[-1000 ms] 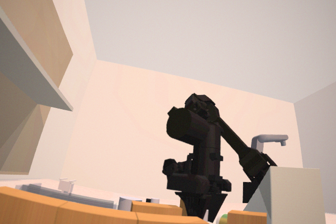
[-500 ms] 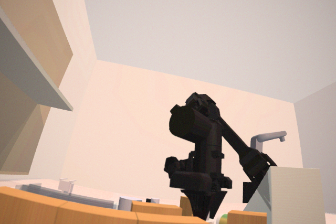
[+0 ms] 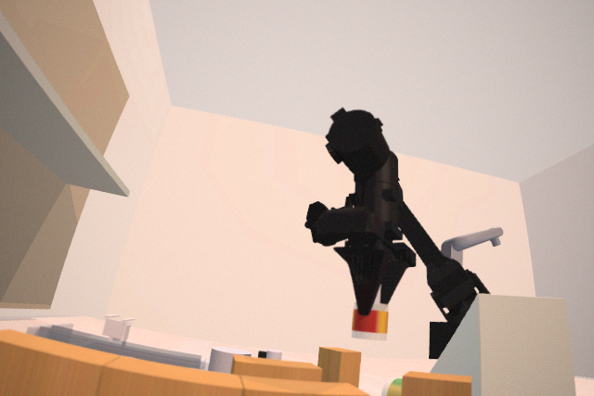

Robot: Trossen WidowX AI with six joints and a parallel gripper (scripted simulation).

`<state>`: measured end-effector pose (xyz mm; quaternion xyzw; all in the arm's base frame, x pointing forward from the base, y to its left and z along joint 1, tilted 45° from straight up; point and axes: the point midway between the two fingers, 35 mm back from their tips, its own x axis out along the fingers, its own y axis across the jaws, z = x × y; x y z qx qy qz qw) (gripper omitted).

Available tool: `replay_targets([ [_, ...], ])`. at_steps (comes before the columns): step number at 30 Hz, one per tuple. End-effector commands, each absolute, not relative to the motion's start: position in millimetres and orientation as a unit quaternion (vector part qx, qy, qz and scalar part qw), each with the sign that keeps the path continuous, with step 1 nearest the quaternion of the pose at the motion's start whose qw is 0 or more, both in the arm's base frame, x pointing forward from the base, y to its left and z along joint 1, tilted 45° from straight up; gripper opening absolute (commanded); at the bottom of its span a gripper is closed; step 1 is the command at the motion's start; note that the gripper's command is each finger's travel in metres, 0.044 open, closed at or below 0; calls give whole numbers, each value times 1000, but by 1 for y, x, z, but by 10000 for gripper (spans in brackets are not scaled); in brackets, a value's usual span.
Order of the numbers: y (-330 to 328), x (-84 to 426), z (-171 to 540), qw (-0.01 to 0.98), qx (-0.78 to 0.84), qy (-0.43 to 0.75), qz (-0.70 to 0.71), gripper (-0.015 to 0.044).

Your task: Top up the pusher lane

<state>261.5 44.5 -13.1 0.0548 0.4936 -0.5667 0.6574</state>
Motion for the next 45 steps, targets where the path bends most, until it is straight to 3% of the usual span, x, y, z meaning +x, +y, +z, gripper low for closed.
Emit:
replay_targets([
  [1, 47, 261, -8, 654, 57, 495, -569, 0],
  [36, -52, 288, 14, 624, -206, 677, -332, 0],
  [45, -58, 288, 11, 622, -211, 679, -327, 0],
])
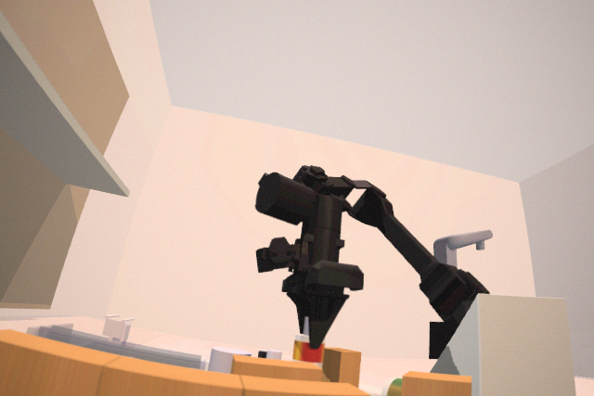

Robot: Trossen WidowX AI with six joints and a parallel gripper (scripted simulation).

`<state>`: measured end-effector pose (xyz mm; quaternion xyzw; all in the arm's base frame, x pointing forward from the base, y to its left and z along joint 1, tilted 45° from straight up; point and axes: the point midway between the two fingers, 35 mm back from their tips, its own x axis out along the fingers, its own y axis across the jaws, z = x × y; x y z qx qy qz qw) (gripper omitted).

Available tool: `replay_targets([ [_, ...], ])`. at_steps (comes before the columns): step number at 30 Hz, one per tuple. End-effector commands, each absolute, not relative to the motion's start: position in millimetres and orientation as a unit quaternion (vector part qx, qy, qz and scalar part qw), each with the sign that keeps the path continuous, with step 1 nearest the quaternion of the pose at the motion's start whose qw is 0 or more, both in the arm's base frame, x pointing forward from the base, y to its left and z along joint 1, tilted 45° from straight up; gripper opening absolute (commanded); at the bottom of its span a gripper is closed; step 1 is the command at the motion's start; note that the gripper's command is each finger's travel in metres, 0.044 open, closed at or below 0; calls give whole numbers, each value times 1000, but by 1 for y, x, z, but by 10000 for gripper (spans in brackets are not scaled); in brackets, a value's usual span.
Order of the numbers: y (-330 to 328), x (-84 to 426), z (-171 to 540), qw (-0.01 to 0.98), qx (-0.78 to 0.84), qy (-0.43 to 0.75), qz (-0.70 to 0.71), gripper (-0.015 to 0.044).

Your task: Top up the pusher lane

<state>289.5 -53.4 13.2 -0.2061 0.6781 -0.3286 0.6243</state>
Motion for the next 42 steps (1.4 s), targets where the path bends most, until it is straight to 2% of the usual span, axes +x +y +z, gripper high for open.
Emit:
replay_targets([
  [1, -60, 288, 9, 622, -211, 679, -327, 0],
  [42, -74, 296, -3, 622, -211, 679, -327, 0],
])
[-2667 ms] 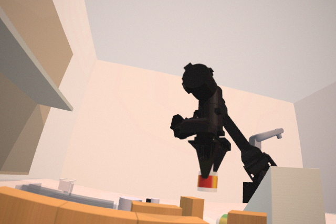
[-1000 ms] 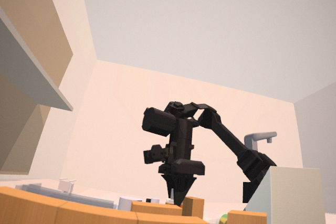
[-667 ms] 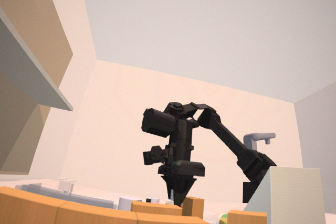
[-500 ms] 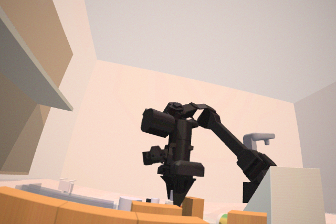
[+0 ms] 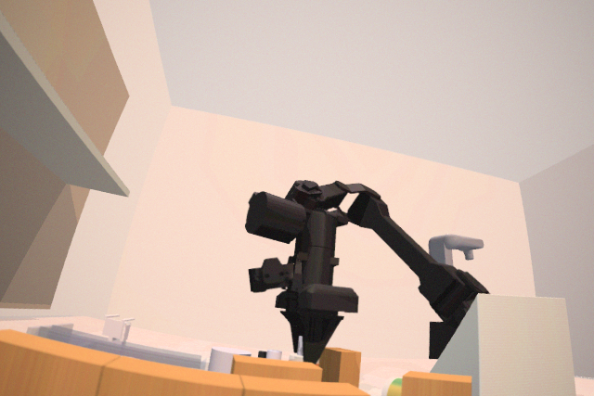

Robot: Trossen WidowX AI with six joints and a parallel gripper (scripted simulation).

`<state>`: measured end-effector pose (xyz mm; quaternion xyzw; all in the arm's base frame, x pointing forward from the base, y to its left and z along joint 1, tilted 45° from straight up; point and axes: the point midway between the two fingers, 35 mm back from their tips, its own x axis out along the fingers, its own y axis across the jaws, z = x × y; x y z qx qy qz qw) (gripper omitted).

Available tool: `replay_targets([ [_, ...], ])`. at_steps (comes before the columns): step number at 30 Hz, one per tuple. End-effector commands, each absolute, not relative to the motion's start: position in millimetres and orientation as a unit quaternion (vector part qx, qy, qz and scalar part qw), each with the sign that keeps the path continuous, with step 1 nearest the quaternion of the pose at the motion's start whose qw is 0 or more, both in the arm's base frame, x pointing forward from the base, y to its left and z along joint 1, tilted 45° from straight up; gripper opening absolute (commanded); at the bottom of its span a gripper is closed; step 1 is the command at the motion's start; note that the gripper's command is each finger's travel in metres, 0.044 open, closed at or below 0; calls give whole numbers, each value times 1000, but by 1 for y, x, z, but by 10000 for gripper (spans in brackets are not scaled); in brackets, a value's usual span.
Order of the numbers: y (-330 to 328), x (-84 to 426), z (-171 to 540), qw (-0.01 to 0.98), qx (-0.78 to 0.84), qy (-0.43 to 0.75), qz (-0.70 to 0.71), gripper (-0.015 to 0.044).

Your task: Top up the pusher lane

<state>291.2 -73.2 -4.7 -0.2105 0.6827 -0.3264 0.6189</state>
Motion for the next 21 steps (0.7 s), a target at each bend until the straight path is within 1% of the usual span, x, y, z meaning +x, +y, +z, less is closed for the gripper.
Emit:
replay_targets([
  [1, -74, 297, -3, 622, -211, 679, -327, 0],
  [21, -75, 304, -3, 622, -211, 679, -327, 0],
])
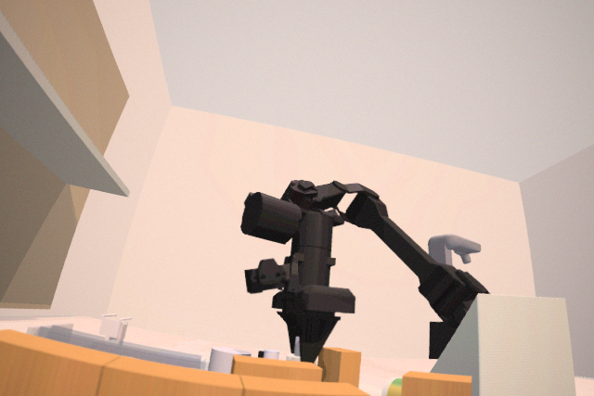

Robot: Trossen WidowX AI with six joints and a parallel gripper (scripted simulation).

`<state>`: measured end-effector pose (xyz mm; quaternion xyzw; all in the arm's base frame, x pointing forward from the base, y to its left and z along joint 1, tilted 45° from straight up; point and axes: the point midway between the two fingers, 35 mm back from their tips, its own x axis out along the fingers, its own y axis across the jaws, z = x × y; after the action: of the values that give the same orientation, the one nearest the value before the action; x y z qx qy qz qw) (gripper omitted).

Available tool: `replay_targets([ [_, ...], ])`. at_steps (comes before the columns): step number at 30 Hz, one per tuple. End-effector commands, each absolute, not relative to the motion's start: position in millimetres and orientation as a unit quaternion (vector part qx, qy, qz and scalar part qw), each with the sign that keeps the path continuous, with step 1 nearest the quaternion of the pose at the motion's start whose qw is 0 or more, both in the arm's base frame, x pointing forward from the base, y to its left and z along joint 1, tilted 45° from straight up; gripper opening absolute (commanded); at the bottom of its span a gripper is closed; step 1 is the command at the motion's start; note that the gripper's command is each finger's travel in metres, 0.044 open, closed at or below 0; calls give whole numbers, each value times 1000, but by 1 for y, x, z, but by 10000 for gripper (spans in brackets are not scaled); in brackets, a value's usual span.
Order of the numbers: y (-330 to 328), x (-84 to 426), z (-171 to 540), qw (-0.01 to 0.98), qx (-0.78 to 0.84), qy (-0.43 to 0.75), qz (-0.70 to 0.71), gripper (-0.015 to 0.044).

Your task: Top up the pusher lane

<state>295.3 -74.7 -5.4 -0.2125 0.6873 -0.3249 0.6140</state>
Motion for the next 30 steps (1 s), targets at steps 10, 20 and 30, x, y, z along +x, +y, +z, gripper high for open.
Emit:
replay_targets([
  [10, -76, 308, -3, 622, -211, 679, -327, 0],
  [20, -77, 312, -3, 623, -211, 679, -328, 0],
  [30, -77, 315, -3, 623, -211, 679, -328, 0],
])
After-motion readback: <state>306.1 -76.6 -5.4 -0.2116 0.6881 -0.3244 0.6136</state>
